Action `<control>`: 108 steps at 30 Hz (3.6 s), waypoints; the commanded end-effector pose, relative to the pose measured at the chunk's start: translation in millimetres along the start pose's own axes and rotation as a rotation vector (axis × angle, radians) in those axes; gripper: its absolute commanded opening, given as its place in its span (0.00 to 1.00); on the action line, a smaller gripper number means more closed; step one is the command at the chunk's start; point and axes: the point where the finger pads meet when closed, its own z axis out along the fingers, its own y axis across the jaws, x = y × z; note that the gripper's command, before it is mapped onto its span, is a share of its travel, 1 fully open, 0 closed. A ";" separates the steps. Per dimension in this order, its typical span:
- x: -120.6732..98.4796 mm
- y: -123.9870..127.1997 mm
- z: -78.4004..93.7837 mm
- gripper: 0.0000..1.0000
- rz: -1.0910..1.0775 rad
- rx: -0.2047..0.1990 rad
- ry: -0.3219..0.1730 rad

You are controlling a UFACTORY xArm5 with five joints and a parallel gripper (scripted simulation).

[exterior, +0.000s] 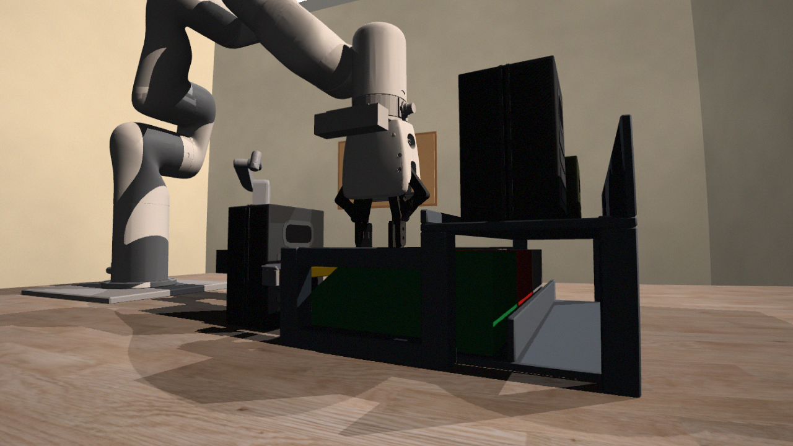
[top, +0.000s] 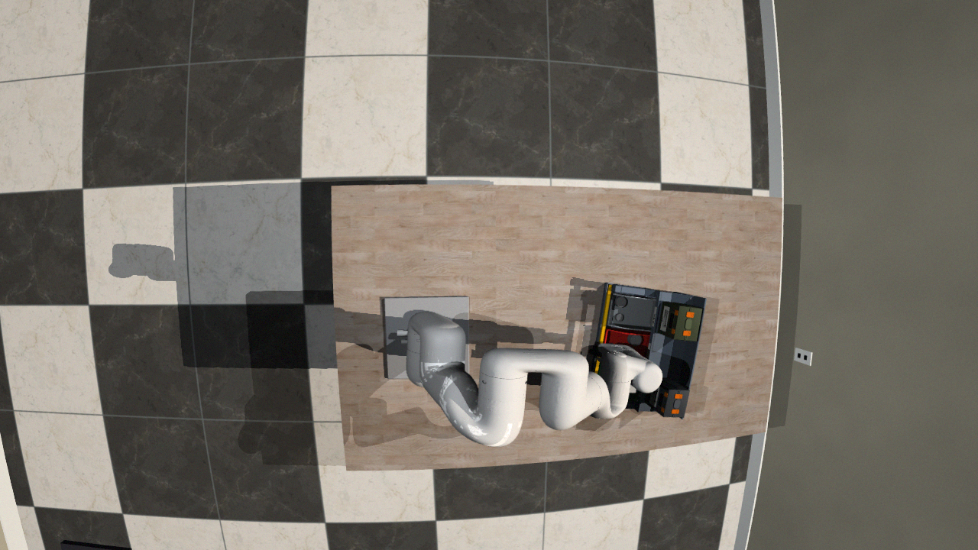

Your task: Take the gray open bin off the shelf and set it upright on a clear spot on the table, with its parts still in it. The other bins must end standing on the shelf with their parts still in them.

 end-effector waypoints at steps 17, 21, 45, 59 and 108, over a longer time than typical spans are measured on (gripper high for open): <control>0.0 -1.1 6.9 0.48 0.000 0.004 0.013; 0.1 -1.1 8.7 0.48 0.000 0.004 0.013; 0.2 -1.0 18.8 0.48 0.000 0.004 0.013; 0.2 -1.0 18.8 0.48 0.000 0.004 0.013; 0.2 -1.0 18.8 0.00 0.000 0.003 0.000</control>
